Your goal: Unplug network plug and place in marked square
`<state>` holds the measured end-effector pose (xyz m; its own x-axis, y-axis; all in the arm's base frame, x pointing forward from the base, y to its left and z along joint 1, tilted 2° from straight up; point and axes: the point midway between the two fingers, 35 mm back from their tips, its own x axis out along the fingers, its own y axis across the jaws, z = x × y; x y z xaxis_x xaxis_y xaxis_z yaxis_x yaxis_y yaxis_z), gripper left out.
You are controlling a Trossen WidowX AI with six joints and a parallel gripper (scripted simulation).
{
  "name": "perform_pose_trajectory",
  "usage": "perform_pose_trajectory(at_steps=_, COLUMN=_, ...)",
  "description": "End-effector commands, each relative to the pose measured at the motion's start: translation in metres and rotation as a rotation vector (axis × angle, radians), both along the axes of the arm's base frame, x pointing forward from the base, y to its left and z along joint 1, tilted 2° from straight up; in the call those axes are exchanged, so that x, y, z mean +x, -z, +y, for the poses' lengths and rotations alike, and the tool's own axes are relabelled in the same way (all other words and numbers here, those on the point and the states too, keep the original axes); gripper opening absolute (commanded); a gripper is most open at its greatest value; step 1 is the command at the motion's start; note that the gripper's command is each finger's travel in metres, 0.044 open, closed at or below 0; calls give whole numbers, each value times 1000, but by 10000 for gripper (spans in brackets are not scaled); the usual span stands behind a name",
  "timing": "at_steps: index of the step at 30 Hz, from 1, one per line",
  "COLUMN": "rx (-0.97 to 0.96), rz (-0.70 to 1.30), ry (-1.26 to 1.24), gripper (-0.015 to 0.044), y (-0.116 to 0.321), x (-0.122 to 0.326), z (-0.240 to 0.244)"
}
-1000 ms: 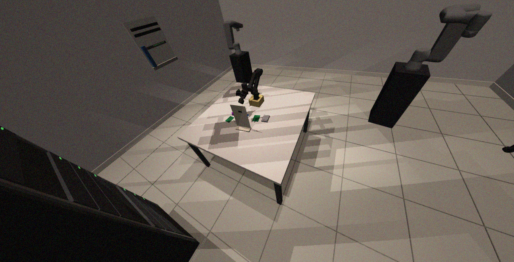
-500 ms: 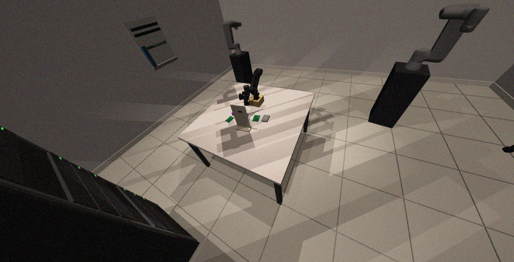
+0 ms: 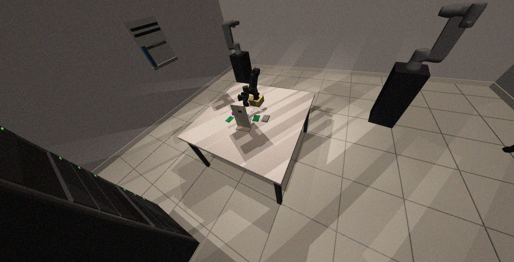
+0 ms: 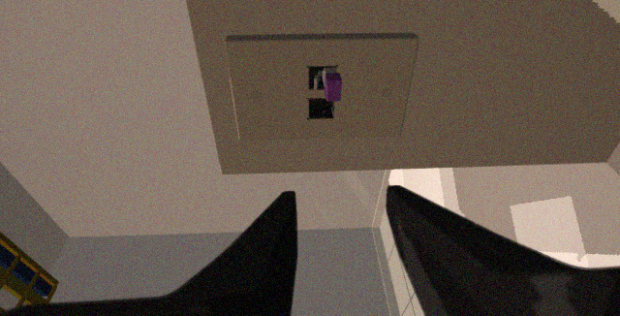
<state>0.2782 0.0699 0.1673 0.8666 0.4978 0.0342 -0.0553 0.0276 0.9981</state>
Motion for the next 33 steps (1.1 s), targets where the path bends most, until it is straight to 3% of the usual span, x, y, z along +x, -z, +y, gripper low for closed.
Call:
perform_pose_trajectory(at_steps=1, rx=10, rz=5, ry=-2, gripper=156, y=0, x=9, z=2)
perform_pose_trajectory(at_steps=33, rx=32, rz=4, ry=-14, gripper=156, y=0, x=61, z=17)
